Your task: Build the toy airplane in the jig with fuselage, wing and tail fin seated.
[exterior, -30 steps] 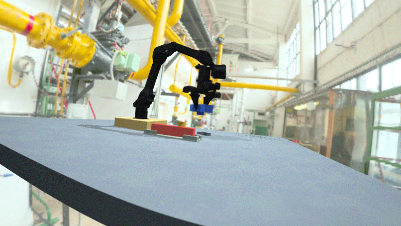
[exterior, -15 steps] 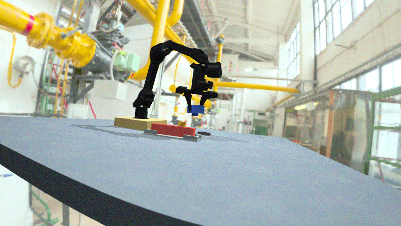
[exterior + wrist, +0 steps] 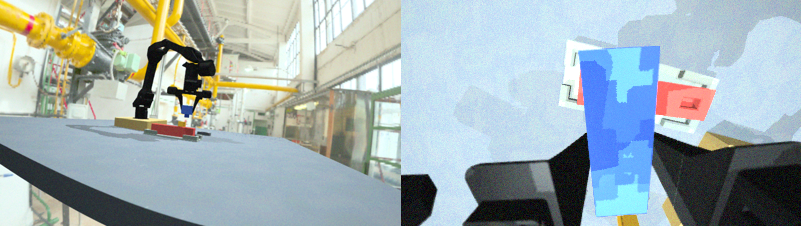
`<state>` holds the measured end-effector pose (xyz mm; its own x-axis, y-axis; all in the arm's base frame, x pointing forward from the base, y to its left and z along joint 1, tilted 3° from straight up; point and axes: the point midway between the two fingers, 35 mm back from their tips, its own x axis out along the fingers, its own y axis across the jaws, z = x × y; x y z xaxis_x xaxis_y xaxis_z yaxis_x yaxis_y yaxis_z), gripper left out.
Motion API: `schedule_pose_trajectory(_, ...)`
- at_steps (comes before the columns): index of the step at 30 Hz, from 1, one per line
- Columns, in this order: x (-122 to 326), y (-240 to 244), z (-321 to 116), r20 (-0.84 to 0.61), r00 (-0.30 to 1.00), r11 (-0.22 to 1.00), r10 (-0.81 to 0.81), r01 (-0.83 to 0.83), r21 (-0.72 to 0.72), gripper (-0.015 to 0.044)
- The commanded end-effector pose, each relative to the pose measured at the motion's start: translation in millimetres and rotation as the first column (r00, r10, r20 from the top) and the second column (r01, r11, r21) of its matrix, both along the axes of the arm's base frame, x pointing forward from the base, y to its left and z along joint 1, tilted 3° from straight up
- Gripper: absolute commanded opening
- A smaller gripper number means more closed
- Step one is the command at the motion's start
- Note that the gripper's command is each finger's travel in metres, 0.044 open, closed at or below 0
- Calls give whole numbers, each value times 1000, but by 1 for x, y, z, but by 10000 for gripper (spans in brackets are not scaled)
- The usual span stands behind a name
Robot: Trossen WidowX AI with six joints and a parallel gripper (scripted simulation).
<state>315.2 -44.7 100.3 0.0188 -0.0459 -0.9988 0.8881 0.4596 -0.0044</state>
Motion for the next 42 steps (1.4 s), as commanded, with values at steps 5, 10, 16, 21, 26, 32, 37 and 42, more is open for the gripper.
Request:
schedule_pose_trajectory(5, -8, -22, -2, 12, 990, 990, -138, 138, -3, 0)
schedule_pose_trajectory(10, -13, -32, -4, 14, 980, 980, -199, 199, -3, 0)
schedule_pose_trajectory(16, -13, -32, -4, 14, 980, 980, -199, 199, -3, 157)
schedule_pose_trajectory(21, -13, -32, -4, 14, 980, 980, -199, 199, -3, 195)
schedule_pose_trajectory(26, -13, -32, -4, 14, 980, 980, -199, 199, -3, 195)
schedule_pose_trajectory(32, -12, -32, -8, 14, 980, 980, -199, 199, -3, 195)
schedule_pose_trajectory(37, -12, -33, -16, 14, 980, 980, -199, 199, -3, 195)
schedule_pose_trajectory(42, -11, -33, -24, 14, 980, 980, -199, 199, -3, 195)
